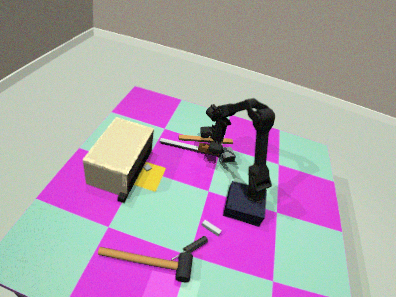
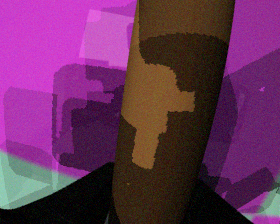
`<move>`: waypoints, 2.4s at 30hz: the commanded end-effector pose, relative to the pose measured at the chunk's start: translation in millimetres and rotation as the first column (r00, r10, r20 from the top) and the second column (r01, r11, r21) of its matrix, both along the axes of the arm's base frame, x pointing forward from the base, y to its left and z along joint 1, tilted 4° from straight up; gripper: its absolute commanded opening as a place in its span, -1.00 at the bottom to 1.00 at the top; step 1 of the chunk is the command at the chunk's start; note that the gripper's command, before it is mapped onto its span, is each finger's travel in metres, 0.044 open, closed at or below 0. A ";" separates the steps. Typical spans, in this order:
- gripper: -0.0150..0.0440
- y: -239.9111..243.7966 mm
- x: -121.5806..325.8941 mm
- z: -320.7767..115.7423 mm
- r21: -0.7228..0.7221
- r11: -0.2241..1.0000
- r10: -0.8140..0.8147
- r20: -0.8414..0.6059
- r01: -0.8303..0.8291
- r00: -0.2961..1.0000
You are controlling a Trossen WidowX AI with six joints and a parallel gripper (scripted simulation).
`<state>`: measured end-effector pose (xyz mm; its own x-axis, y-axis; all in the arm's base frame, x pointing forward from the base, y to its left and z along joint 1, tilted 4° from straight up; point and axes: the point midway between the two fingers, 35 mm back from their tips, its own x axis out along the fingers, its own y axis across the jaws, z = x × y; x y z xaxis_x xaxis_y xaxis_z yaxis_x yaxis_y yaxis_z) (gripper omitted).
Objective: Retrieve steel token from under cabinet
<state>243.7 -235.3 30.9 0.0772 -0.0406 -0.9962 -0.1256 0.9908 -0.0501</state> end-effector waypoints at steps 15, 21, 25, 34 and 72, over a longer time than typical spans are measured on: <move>-0.49 -1.8 1.8 1.9 -0.018 0.988 0.152 0.000 -0.152 0.988; -0.49 -1.8 1.8 1.9 -0.022 0.980 0.199 -0.003 -0.199 0.980; -0.49 -1.8 1.8 1.9 -0.024 0.973 0.230 -0.005 -0.230 0.973; -0.49 -1.9 1.8 1.9 -0.029 0.954 0.299 -0.010 -0.299 0.954; -0.49 13.4 25.8 3.4 -0.037 0.903 0.427 -0.018 -0.427 0.904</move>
